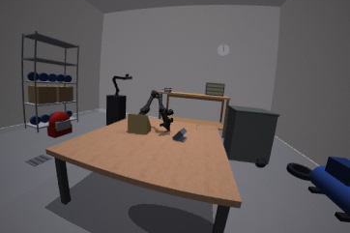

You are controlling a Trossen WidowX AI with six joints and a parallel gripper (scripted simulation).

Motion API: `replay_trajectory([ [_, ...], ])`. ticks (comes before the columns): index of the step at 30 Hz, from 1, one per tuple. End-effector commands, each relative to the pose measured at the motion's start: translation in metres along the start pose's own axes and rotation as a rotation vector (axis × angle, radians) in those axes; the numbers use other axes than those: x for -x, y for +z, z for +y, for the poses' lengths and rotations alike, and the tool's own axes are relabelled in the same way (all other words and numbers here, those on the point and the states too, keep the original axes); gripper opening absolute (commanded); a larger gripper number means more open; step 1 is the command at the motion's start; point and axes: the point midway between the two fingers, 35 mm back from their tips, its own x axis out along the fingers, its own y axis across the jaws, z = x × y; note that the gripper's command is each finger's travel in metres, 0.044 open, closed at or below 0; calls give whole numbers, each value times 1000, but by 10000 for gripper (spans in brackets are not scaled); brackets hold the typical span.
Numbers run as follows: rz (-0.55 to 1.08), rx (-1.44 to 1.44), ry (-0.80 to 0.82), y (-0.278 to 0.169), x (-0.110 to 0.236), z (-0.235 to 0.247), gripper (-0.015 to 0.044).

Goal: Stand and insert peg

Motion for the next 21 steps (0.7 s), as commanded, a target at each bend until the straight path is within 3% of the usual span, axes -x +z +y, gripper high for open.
replay_trajectory([
  [1,-25,-3,-5,-3,2,-2,49],
  [21,-198,-5,-6,-11,13,-2,49],
])
